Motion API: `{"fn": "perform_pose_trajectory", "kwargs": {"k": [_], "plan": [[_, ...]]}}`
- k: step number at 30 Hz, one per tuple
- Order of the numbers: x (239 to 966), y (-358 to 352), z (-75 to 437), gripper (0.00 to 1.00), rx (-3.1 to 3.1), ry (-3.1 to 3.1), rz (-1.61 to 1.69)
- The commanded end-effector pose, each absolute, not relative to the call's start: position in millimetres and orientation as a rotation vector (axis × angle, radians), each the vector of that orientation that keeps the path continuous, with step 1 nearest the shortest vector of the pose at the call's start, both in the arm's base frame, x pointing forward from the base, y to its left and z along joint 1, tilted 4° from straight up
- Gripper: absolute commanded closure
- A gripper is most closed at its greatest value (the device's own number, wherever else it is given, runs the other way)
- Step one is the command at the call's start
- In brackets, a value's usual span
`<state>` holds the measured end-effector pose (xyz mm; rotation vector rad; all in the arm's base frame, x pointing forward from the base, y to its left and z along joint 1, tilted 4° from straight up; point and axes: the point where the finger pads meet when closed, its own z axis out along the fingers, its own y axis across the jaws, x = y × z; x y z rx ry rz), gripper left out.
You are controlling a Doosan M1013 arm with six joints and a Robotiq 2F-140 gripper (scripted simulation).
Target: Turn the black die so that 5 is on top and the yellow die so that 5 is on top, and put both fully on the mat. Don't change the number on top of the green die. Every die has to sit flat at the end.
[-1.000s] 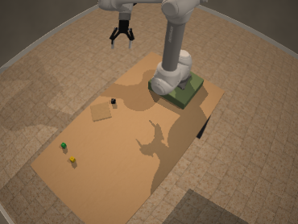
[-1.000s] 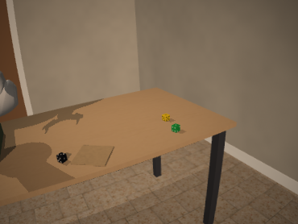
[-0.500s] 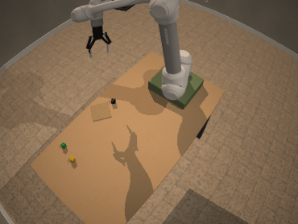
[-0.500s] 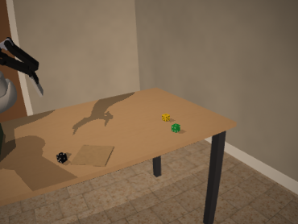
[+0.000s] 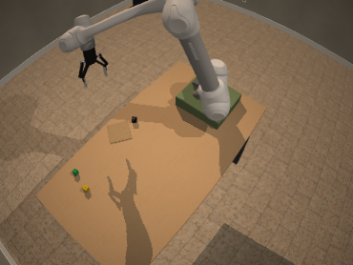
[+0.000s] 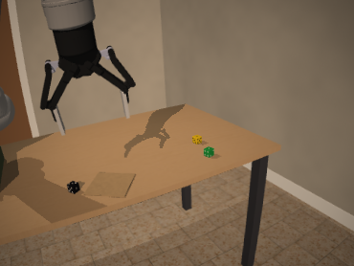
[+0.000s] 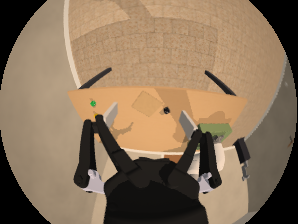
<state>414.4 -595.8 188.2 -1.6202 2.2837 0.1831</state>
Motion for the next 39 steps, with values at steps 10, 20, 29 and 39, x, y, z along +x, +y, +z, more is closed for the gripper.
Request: {"fn": "perform_pose_trajectory", "kwargs": {"k": [10, 20, 29, 39], "plan": [[565, -607, 154, 0.0, -1.75, 2.327, 0.196], [680, -584, 127, 0.0, -1.837, 2.348, 0.168], [773, -549, 102, 0.0, -1.903, 2.359, 0.128], [863, -499, 76, 0.0, -1.963, 2.362, 0.075]]}}
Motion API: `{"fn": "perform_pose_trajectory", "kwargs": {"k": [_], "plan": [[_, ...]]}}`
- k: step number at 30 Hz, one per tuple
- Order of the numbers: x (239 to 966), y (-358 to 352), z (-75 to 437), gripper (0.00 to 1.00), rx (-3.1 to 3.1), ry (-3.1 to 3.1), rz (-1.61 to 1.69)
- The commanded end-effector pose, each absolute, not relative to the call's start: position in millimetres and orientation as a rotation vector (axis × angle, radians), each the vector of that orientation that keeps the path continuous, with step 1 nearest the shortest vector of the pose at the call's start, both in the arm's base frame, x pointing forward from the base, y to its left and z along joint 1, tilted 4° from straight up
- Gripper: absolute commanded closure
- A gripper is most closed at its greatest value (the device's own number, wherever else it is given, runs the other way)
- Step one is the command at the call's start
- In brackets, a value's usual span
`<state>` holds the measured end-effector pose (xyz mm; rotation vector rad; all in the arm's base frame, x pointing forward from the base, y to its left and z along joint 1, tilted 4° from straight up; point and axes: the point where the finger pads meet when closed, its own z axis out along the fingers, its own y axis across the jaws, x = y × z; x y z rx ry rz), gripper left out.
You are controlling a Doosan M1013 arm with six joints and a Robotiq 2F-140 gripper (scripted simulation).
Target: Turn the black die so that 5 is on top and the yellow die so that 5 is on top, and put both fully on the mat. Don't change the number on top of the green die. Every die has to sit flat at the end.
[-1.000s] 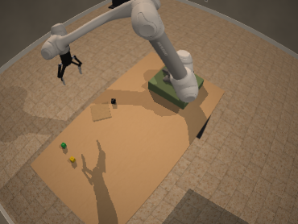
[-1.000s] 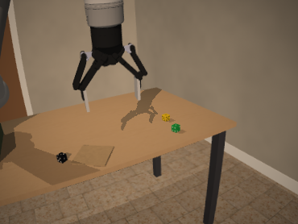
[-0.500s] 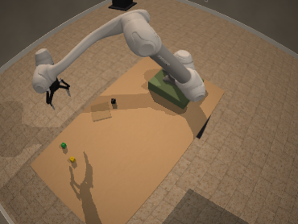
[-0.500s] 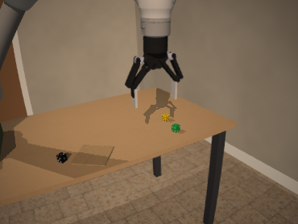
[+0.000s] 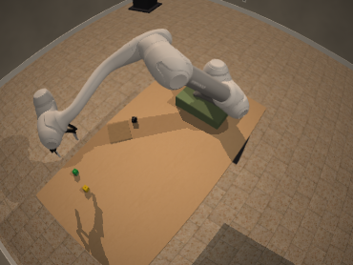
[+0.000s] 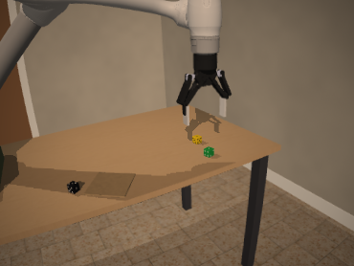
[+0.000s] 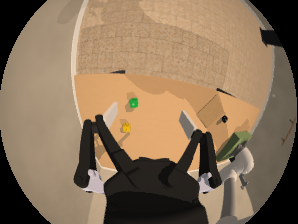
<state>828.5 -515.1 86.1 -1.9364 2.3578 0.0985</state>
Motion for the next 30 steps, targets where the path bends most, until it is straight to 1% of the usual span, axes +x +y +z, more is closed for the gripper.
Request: {"fn": "perform_pose_trajectory", "kwargs": {"k": [1, 7, 23, 30], "plan": [[872, -493, 73, 0.0, -1.969, 2.362, 0.069], [885, -484, 69, 0.0, -1.977, 2.361, 0.06], [885, -484, 68, 0.0, -1.977, 2.361, 0.06], [886, -481, 41, 0.0, -1.977, 2.361, 0.06]]}}
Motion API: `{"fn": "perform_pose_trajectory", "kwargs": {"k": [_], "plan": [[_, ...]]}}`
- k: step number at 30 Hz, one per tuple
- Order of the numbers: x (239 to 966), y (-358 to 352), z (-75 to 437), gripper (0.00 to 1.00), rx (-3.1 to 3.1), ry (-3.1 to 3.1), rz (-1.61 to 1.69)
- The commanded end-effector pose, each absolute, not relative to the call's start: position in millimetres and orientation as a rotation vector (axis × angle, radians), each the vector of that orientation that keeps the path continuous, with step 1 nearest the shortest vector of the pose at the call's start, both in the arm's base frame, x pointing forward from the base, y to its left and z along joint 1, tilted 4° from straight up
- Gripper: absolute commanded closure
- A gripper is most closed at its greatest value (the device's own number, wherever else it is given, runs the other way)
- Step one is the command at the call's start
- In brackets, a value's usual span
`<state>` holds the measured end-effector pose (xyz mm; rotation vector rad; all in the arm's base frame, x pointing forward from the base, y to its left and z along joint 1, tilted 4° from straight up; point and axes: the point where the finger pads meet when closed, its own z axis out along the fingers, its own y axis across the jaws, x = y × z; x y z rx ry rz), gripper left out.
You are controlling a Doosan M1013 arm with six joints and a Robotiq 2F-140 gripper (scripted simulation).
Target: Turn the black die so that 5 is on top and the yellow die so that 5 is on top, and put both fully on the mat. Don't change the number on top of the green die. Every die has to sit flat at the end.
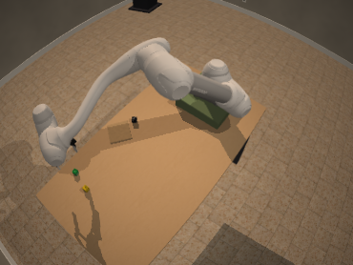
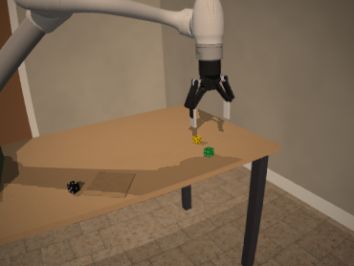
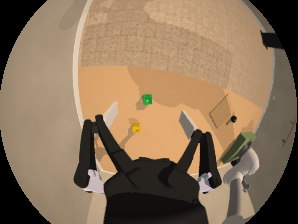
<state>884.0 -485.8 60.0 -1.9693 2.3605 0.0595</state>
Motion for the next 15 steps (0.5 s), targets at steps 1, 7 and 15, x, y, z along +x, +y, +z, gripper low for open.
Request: {"fn": "perform_pose_trajectory", "kwargs": {"k": [1, 7, 15], "plan": [[887, -481, 34, 0.0, -1.977, 2.361, 0.06], [888, -478, 8, 0.0, -1.977, 2.361, 0.06], [889, -476, -15, 0.0, -1.977, 2.361, 0.06]]}}
